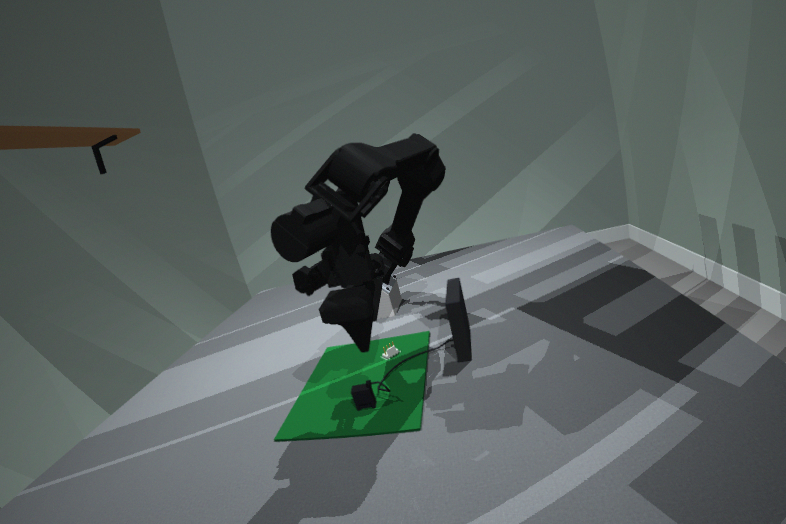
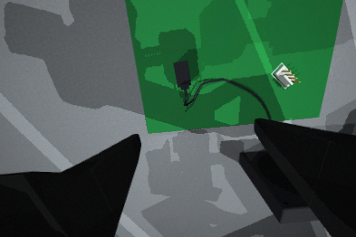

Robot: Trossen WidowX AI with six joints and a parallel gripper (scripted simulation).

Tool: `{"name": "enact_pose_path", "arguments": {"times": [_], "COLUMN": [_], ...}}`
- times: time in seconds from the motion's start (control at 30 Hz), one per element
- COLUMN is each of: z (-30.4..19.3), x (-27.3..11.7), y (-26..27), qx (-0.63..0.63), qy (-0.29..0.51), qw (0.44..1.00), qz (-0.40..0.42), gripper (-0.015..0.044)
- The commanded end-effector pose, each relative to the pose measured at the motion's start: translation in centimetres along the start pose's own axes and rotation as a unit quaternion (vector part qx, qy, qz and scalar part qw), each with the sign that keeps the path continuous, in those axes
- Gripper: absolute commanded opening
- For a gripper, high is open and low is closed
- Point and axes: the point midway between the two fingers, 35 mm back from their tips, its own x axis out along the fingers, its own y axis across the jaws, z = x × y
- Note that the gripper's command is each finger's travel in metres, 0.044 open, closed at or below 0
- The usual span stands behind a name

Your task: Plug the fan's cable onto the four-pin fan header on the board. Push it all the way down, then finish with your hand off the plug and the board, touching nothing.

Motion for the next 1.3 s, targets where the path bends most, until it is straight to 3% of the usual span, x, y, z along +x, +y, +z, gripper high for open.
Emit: {"name": "enact_pose_path", "arguments": {"times": [0.0,0.37,0.67,1.27], "z": [4.8,5.1,4.5,4.5], "x": [-2.9,-2.4,6.7,8.6], "y": [-0.1,0.0,0.3,0.4], "qx": [-0.032,-0.033,-0.022,-0.022], "qy": [0.016,0.017,0.025,0.025], "qw": [0.999,0.999,0.999,0.999], "qz": [0.026,0.027,0.019,0.019], "gripper": [0.0440,0.0440,0.0440,0.0440]}}
